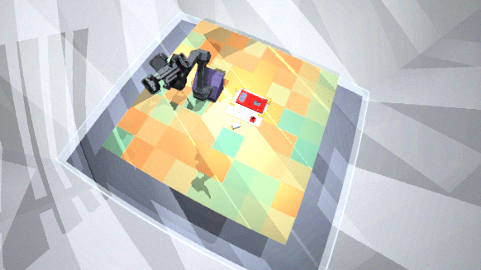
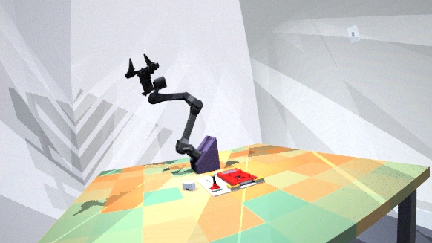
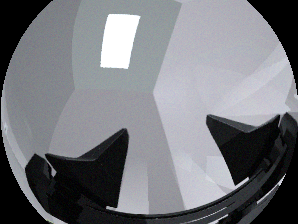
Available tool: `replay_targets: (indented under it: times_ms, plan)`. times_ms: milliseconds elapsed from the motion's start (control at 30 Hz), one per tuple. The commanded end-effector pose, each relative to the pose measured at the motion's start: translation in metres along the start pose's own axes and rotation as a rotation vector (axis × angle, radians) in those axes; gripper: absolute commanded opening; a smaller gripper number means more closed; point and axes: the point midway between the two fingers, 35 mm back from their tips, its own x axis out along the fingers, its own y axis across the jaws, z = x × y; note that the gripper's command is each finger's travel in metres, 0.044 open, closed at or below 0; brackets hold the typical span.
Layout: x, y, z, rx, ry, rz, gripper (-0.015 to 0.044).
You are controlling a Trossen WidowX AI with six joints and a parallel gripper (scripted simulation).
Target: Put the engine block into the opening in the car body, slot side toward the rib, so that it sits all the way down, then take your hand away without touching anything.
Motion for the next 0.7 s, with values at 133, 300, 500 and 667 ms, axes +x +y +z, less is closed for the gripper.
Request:
replay_targets:
  times_ms: [133,300,500,667]
  plan:
    - [-0.002,-0.013,-0.002,0.026,0.0,-0.036,0.044]
    - [-0.009,-0.056,-0.014,0.118,0.006,-0.162,0.044]
    - [-0.022,-0.091,-0.029,0.253,0.014,-0.263,0.044]
    - [-0.03,-0.117,-0.043,0.332,0.022,-0.347,0.044]
